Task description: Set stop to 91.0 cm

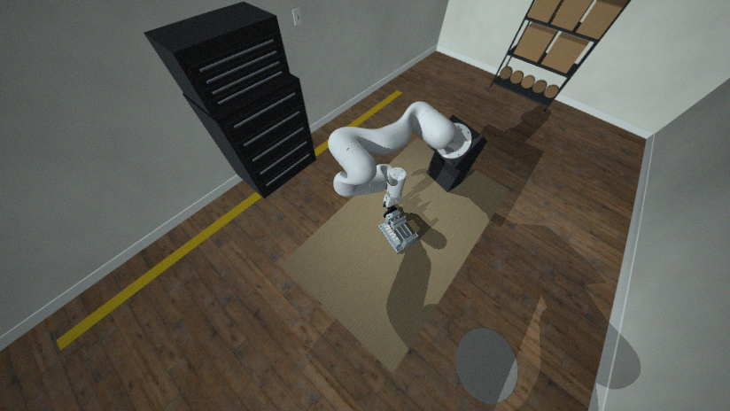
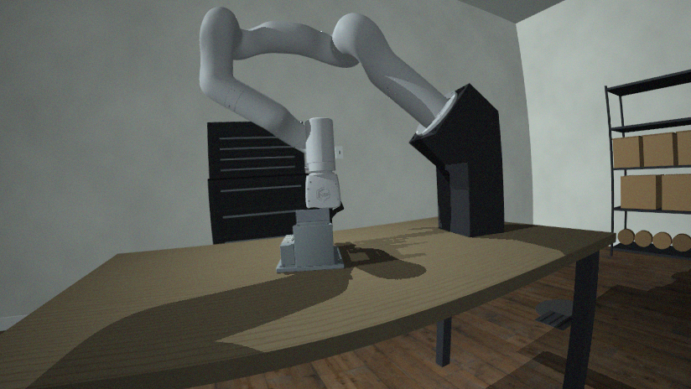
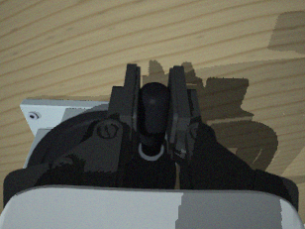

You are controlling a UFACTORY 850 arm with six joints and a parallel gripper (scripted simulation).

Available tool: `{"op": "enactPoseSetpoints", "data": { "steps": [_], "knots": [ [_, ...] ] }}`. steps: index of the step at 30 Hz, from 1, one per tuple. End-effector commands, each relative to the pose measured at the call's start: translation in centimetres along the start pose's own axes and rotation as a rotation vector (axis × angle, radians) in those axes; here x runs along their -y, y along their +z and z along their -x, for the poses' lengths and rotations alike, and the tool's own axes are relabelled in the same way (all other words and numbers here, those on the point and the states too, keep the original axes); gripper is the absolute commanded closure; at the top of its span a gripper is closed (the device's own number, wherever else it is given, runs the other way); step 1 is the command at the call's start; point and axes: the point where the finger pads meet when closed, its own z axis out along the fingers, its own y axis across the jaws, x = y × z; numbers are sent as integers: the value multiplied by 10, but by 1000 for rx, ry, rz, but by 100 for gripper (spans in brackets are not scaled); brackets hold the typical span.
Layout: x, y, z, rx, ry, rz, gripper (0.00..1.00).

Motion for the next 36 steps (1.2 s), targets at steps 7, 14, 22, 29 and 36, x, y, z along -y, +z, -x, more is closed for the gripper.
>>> {"op": "enactPoseSetpoints", "data": {
  "steps": [7,14,22,29,36],
  "knots": [
    [5,8,0,0,0,-1,94],
    [10,13,0,0,0,-1,94],
    [14,16,0,0,0,-1,94],
    [18,18,0,0,0,-1,94],
    [21,19,0,0,0,-1,94]
  ]
}}
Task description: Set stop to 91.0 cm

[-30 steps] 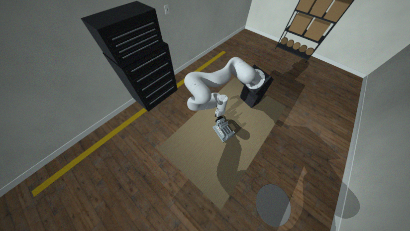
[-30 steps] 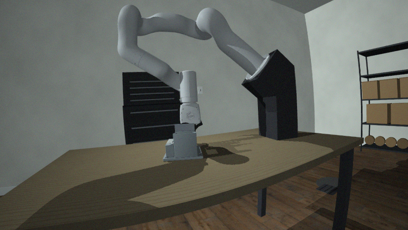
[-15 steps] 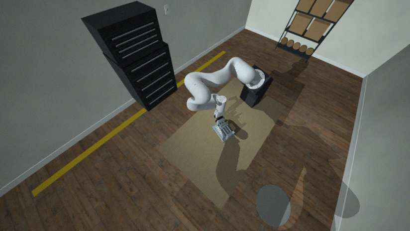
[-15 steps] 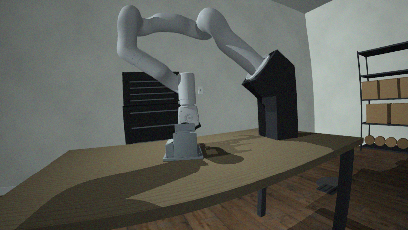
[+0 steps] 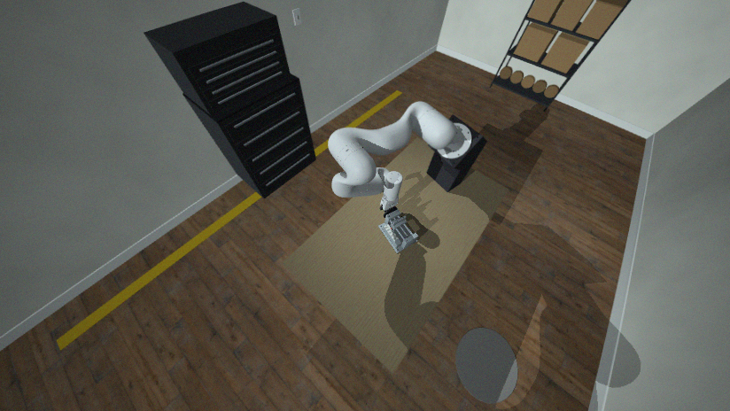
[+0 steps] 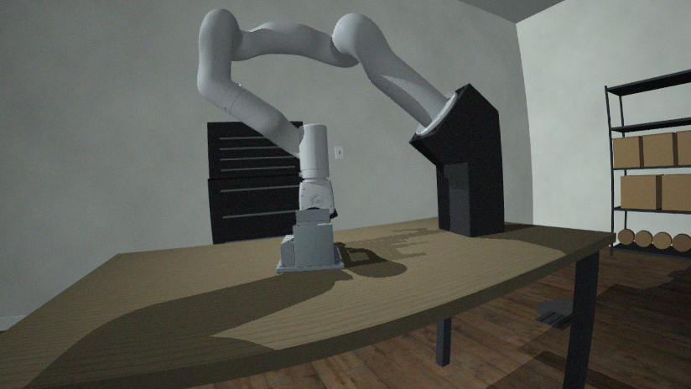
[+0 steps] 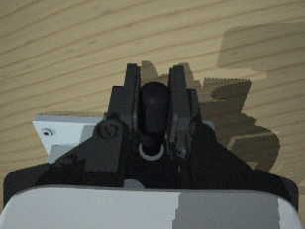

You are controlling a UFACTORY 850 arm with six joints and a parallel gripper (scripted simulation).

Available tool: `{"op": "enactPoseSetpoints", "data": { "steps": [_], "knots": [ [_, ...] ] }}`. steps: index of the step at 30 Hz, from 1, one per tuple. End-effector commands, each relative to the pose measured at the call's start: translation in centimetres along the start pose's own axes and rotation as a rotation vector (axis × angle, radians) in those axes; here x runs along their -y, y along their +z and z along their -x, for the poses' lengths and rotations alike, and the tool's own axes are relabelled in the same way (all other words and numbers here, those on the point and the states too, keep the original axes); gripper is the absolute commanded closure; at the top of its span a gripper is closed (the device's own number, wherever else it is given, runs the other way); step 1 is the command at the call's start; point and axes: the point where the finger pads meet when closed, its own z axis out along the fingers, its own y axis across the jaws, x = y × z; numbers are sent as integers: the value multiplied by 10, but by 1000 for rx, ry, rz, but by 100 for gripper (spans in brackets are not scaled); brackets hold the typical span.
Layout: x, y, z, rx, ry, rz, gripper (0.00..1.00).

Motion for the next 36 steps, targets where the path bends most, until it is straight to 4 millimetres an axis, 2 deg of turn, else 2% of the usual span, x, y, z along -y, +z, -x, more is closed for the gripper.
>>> {"op": "enactPoseSetpoints", "data": {
  "steps": [1,36],
  "knots": [
    [1,0,0,0,0,0,94],
    [4,1,0,0,0,0,94]
  ]
}}
